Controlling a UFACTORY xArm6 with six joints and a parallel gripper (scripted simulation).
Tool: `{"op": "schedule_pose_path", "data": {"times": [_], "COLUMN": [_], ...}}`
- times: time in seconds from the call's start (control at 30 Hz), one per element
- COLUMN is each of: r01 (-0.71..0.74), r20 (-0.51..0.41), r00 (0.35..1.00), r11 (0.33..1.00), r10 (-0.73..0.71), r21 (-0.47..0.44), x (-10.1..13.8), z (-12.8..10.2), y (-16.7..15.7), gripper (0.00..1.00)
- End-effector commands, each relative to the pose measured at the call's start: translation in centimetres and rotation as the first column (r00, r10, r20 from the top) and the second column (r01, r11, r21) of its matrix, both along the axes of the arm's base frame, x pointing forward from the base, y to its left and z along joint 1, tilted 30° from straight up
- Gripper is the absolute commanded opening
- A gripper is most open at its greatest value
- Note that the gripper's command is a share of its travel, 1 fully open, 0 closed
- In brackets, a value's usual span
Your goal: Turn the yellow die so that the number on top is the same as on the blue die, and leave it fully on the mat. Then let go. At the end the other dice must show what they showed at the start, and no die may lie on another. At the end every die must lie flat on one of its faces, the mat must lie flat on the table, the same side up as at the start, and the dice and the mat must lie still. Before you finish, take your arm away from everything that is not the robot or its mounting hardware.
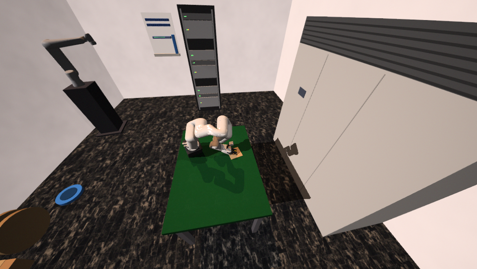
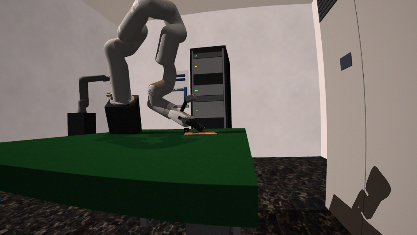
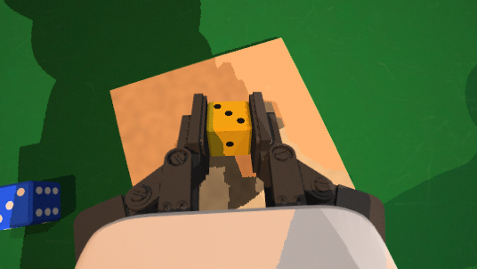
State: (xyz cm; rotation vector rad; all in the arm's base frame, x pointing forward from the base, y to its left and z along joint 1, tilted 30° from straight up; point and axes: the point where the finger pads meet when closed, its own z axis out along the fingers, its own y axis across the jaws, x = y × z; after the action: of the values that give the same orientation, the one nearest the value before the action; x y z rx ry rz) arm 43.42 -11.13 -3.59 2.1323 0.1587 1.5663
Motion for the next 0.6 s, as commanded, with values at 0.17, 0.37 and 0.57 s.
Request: {"op": "schedule_pose_path", "data": {"times": [0.17, 0.37, 0.57], "r01": [-0.001, -0.001, -0.001], "r20": [0.001, 0.001, 0.001], "r00": [1.0, 1.0, 1.0], "r11": [1.0, 1.0, 1.0], "r10": [0.001, 0.001, 0.001], "r21": [0.0, 0.0, 0.0], "x": [0.08, 0.09, 0.09], "z": [-0.26, -0.28, -0.28], "y": [-0.14, -0.15, -0.15], "gripper": [0.21, 0.21, 0.21]}}
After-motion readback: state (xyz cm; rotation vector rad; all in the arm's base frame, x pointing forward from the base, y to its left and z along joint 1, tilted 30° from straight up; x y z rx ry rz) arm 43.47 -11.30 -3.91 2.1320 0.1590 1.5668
